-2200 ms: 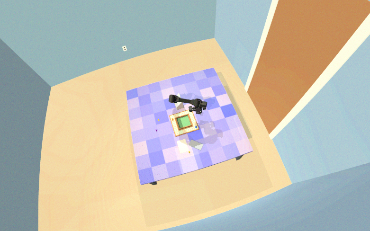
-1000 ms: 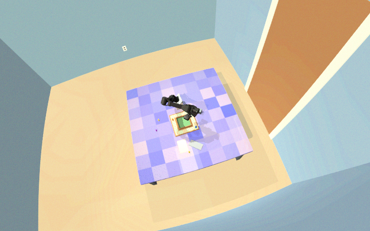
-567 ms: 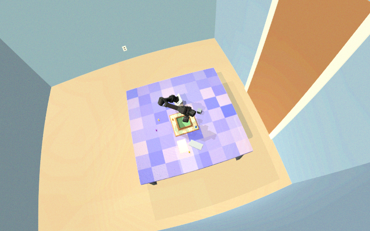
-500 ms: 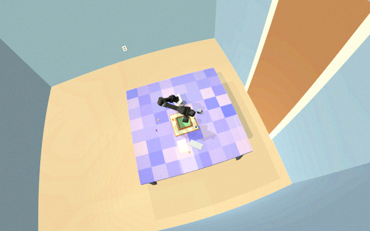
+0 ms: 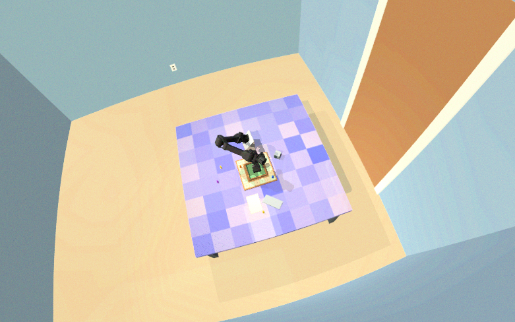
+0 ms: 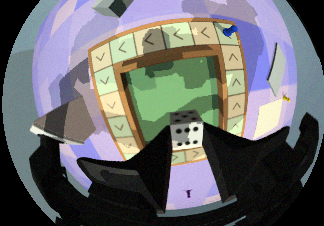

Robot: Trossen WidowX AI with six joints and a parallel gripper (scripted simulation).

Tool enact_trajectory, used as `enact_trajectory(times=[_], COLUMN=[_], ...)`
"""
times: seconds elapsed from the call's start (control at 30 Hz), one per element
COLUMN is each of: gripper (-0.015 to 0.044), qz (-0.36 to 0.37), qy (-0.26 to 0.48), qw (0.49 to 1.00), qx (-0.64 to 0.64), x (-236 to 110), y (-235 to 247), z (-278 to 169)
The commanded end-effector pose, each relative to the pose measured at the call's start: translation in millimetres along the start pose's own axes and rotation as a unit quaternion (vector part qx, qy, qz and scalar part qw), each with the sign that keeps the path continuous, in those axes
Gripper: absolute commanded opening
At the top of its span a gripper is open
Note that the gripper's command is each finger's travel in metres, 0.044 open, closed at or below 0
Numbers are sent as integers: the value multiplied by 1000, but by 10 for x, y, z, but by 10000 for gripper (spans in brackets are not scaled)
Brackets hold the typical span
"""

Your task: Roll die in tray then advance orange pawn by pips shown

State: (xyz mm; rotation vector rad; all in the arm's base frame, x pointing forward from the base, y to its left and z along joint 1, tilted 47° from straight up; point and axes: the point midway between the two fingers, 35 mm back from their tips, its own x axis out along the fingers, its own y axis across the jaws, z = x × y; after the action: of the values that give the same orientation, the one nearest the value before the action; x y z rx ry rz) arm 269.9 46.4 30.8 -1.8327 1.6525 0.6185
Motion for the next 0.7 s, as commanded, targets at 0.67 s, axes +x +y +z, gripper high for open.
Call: enact_trajectory(times=[0.67], gripper=[0], qz=[65], qy=[-241], qw=[968], qx=[-28], x=[158], y=[137], z=[-10])
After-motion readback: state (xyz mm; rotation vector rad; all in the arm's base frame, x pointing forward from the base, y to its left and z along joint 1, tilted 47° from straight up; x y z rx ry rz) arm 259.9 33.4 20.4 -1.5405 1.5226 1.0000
